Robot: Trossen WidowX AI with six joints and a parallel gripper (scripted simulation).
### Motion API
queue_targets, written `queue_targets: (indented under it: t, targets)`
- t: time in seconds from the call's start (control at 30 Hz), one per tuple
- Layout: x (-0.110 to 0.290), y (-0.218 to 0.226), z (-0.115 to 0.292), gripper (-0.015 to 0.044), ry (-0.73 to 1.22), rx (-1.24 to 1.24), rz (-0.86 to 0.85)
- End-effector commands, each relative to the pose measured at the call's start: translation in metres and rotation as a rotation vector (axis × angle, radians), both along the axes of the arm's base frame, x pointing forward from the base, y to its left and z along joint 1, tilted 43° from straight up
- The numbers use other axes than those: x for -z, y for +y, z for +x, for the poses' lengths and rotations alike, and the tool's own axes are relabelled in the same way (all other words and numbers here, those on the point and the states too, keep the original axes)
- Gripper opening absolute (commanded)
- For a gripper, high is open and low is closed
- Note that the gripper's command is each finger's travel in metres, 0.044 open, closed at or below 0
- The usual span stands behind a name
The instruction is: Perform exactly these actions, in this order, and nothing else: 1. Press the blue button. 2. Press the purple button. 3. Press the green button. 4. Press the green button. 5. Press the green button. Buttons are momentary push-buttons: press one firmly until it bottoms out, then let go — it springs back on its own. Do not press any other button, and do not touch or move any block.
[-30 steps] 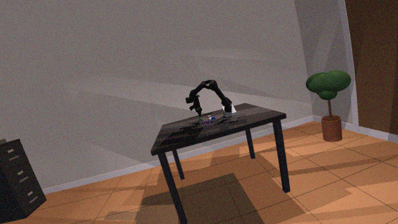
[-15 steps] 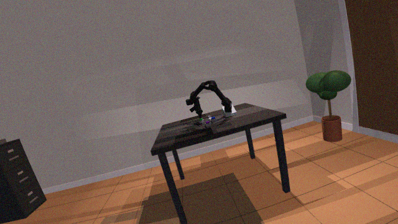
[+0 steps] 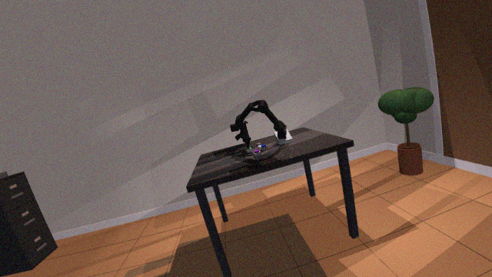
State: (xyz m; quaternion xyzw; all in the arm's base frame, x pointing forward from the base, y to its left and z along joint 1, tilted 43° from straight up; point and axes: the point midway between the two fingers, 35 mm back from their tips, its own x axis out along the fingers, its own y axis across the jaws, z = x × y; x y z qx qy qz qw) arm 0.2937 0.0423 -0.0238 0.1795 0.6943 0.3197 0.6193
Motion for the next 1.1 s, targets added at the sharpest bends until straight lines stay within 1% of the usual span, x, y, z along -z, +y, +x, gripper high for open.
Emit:
queue_targets:
  t: [0.0,0.27,0.4,0.53,0.6,0.73,0.77,0.87,1.0,1.03,1.07]
  targets:
    - [0.000,0.001,0.000,0.0020,0.003,0.005,0.003]
    - [0.000,0.001,0.000,0.0020,0.003,0.005,0.003]
    - [-0.022,-0.020,0.005,0.0020,0.003,0.005,0.001]
    - [-0.025,-0.021,0.006,0.0020,0.003,0.005,0.002]
    - [-0.036,-0.015,0.007,0.0073,0.003,0.006,-0.001]
    - [-0.102,0.024,0.000,0.0178,0.002,0.009,-0.009]
    - [-0.114,0.031,-0.003,0.0204,0.002,0.009,-0.009]
    - [-0.156,0.056,-0.020,0.0283,0.003,0.009,-0.006]
    - [-0.211,0.086,-0.057,0.0388,0.008,0.006,0.006]
    - [-0.219,0.089,-0.063,0.0400,0.009,0.006,0.008]
    - [-0.222,0.091,-0.066,0.0400,0.009,0.005,0.009]
